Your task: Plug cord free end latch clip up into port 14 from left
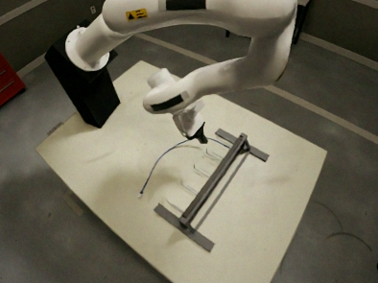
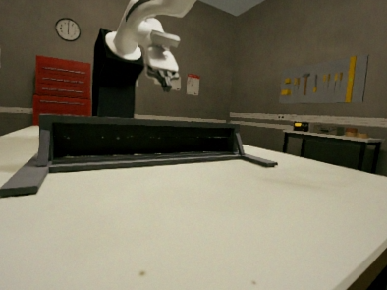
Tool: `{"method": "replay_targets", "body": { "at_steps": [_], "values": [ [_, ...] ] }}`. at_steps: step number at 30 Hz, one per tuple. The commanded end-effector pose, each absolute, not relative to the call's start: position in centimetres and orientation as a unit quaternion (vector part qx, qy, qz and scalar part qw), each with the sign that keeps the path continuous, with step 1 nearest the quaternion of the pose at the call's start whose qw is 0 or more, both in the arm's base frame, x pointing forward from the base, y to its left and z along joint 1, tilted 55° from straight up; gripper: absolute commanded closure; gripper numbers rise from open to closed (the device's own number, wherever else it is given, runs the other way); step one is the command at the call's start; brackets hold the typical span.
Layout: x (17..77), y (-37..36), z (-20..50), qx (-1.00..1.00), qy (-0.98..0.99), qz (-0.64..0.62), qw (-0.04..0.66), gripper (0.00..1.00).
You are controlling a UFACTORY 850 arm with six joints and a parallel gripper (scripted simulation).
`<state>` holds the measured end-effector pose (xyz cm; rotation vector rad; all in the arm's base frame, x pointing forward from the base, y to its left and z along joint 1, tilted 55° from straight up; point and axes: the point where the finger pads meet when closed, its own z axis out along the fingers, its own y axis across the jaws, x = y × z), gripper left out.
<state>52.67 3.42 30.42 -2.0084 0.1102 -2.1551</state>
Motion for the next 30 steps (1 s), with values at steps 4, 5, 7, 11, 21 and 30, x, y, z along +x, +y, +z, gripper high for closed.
{"method": "replay_targets", "body": {
  "at_steps": [4,5,7,11,21,30],
  "values": [
    [52.6,3.4,30.4,-0.678,0.037,-0.728,0.097,1.0],
    [52.6,3.4,30.4,-0.678,0.037,-0.728,0.097,1.0],
    [52.6,3.4,30.4,-0.678,0.037,-0.728,0.097,1.0],
    [52.6,3.4,30.4,-0.678,0.037,-0.728,0.097,1.0],
    [52.6,3.4,30.4,-0.678,0.037,-0.728,0.097,1.0],
    [51.5,3.3,30.3,-0.678,0.037,-0.728,0.097,1.0]
  ]
}}
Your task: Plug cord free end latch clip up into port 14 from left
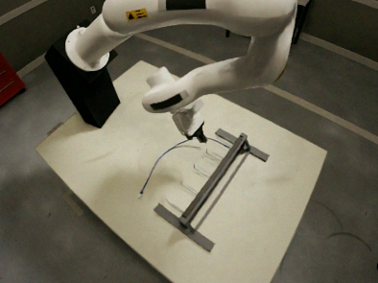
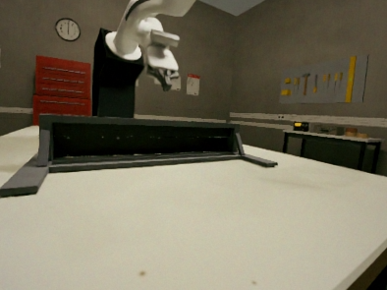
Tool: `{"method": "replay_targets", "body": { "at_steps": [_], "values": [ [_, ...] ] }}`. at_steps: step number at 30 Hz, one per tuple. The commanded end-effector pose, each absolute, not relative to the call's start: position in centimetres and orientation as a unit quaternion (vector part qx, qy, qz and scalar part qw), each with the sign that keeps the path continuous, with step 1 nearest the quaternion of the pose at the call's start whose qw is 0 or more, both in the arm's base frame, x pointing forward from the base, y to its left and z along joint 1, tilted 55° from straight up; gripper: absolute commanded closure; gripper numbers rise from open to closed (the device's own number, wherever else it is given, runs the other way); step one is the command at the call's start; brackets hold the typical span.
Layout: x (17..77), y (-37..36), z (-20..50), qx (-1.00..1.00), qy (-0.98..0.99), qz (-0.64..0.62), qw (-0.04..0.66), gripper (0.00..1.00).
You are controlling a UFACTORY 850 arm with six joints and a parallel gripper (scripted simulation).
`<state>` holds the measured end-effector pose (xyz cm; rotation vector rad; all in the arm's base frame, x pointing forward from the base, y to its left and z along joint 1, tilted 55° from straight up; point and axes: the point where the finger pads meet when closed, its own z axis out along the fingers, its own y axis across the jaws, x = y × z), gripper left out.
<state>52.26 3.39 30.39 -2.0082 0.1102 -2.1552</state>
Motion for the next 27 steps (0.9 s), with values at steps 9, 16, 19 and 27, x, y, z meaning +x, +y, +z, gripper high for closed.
{"method": "replay_targets", "body": {
  "at_steps": [9,16,19,27],
  "values": [
    [49.2,3.1,30.2,-0.678,0.037,-0.728,0.097,1.0],
    [47.5,3.0,30.0,-0.678,0.037,-0.728,0.097,1.0],
    [47.2,3.0,30.0,-0.678,0.037,-0.728,0.097,1.0],
    [47.1,2.9,30.0,-0.678,0.037,-0.728,0.097,1.0]
  ]
}}
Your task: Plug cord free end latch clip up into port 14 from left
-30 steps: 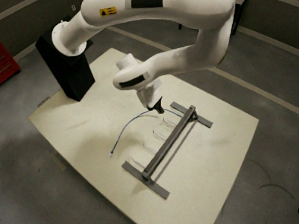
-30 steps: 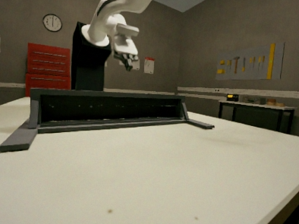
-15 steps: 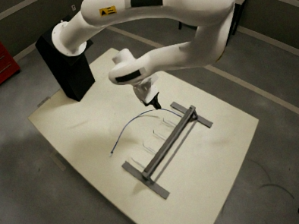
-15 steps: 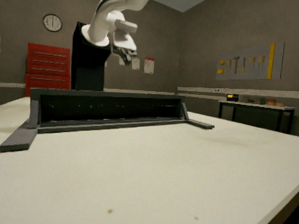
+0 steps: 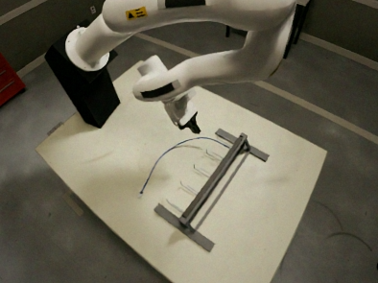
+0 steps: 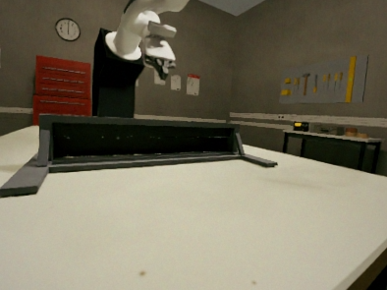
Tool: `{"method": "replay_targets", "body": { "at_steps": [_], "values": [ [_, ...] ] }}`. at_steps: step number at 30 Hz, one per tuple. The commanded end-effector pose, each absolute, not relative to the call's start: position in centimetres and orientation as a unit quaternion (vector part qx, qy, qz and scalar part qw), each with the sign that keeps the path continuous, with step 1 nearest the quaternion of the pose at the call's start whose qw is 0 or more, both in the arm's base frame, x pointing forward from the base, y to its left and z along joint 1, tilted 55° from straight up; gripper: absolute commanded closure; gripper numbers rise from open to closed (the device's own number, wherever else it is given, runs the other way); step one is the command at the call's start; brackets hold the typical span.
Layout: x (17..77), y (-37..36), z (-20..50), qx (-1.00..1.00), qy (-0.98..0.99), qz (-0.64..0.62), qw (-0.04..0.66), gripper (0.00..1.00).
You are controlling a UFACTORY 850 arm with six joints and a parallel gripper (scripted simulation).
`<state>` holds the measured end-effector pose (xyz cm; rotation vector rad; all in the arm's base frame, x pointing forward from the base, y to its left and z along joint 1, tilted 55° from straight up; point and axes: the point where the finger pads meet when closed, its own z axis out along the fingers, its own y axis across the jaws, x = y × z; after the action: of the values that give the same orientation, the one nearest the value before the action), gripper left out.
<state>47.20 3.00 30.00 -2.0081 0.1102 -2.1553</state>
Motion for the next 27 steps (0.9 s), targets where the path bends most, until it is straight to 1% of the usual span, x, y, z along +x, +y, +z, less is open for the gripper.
{"method": "replay_targets", "body": {
  "at_steps": [1,11,27],
  "values": [
    [47.1,2.9,30.0,-0.678,0.037,-0.728,0.097,1.0],
    [47.3,1.1,29.6,-0.678,0.037,-0.728,0.097,1.0],
    [47.9,-5.7,28.4,-0.678,0.037,-0.728,0.097,1.0]
  ]
}}
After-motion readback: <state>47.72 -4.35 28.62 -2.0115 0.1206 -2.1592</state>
